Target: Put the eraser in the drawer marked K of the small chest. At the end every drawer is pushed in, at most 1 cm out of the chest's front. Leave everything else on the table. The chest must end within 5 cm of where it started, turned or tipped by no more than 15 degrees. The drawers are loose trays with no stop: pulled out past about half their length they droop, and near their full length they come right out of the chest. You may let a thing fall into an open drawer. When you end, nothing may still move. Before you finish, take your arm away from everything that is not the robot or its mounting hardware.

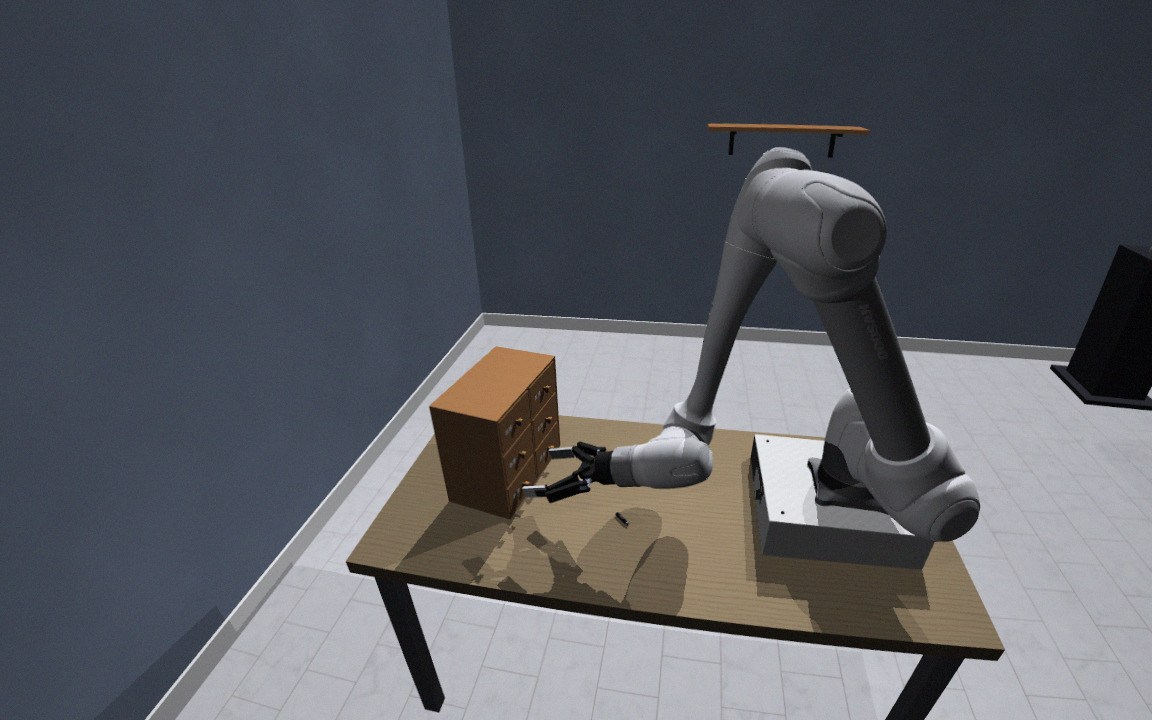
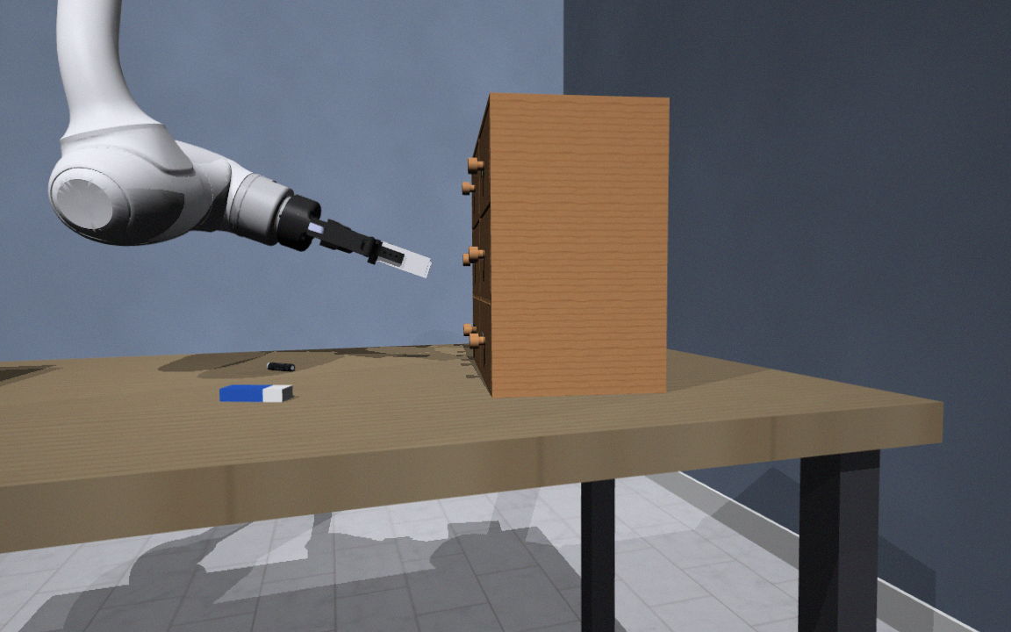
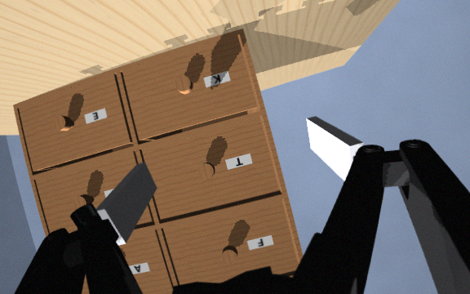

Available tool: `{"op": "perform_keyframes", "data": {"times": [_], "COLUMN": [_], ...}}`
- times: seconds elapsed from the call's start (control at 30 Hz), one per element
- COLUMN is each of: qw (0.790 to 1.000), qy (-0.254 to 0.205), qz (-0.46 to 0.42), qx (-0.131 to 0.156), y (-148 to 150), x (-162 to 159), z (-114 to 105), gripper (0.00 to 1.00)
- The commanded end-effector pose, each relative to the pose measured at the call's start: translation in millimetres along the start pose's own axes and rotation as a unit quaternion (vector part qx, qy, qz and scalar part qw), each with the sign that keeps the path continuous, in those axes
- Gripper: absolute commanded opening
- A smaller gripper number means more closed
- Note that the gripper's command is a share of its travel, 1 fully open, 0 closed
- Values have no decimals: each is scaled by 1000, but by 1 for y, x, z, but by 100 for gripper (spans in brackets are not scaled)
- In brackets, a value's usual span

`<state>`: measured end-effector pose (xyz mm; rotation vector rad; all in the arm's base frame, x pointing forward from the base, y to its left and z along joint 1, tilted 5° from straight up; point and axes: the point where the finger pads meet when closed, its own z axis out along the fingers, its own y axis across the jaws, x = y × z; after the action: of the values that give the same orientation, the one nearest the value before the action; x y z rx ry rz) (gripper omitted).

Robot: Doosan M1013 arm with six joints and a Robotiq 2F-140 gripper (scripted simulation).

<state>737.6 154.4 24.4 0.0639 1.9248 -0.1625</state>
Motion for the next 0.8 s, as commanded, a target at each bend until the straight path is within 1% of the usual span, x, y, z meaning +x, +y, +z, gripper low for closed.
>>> {"op": "perform_keyframes", "data": {"times": [0.0, 0.13, 0.2, 0.47, 0.6, 0.77], "qw": [1000, 1000, 1000, 1000, 1000, 1000], "qy": [0, 0, 0, 0, 0, 0], "qz": [0, 0, 0, 0, 0, 0], "qx": [0, 0, 0, 0, 0, 0], "y": [0, 0, 0, 0, 0, 0], "x": [15, 34, 34, 66, 75, 77], "z": [6, 13, 13, 24, 27, 28], "gripper": [100, 100, 100, 100, 100, 100]}}
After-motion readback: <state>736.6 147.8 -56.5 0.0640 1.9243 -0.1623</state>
